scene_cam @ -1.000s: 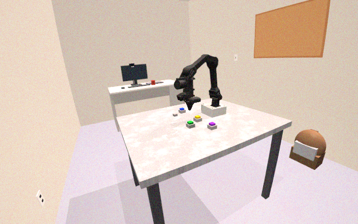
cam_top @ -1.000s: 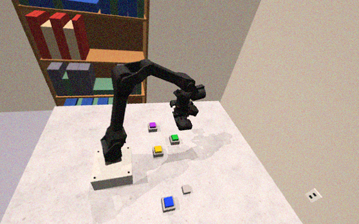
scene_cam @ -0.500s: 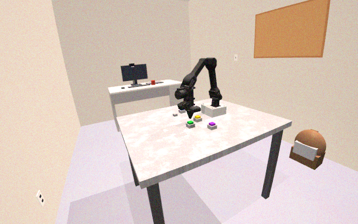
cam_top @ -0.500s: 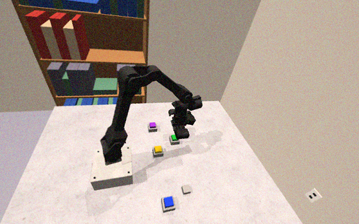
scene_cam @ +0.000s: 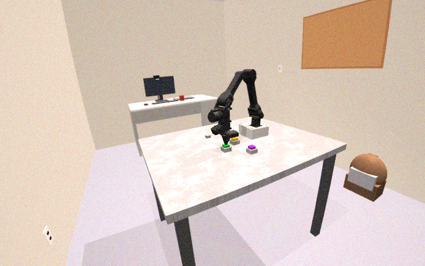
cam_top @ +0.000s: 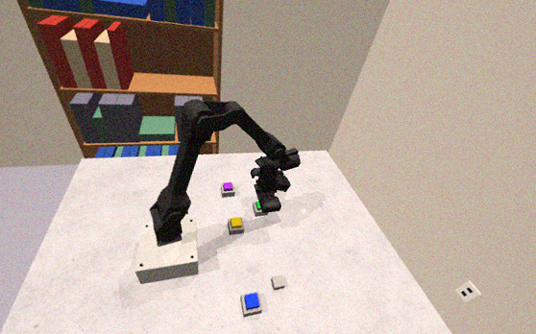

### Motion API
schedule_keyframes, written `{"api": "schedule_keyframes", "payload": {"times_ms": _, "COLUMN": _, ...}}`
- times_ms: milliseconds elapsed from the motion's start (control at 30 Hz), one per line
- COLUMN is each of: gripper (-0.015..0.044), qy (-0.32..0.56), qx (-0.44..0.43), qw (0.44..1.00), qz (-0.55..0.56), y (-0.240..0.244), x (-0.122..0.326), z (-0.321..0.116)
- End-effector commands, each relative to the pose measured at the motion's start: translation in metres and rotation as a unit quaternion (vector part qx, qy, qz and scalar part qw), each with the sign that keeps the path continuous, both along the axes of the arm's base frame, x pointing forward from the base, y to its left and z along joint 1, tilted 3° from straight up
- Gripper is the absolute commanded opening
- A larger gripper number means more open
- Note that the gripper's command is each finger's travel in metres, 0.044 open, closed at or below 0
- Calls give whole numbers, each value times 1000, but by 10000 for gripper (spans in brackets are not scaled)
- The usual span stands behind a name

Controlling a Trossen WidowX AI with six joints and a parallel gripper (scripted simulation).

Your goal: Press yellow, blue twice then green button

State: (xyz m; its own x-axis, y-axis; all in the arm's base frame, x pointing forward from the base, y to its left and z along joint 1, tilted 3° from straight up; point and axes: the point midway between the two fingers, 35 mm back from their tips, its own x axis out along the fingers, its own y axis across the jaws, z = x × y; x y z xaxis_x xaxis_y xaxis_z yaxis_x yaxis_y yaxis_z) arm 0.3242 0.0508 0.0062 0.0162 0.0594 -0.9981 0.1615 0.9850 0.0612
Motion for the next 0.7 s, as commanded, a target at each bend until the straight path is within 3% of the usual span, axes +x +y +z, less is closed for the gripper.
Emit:
{"api": "schedule_keyframes", "payload": {"times_ms": 0, "gripper": 20, "qy": 2, "qx": 1, "qw": 1000, "qz": -3, "y": 1, "x": -1, "z": -7}}
{"api": "schedule_keyframes", "payload": {"times_ms": 667, "gripper": 20, "qy": 1, "qx": 0, "qw": 1000, "qz": 0, "y": 0, "x": 0, "z": -3}}
